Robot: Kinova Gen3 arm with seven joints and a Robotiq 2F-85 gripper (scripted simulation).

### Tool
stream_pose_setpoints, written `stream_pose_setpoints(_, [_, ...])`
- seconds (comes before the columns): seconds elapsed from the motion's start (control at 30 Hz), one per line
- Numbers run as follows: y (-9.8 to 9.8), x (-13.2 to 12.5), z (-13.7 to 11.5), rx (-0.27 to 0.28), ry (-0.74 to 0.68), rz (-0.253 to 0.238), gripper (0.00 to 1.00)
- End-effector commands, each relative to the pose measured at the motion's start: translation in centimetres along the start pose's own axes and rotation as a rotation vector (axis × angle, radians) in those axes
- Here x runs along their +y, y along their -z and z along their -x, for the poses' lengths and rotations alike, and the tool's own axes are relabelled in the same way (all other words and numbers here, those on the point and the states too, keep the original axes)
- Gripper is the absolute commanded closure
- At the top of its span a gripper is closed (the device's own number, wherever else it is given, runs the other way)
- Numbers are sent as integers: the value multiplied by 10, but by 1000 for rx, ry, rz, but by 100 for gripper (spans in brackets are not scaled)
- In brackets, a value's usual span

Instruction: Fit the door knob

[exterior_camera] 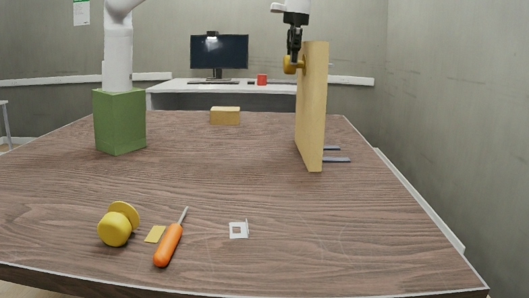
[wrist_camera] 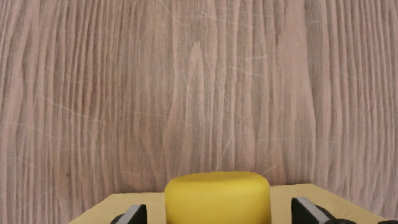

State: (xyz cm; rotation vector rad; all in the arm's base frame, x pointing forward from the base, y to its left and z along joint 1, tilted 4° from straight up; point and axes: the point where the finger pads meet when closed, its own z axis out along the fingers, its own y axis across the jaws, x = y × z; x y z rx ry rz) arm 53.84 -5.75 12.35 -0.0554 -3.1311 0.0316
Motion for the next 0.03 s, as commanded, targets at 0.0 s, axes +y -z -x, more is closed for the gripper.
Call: stream_pose_setpoints(0.0, [1,0,0,-2,0,0,10])
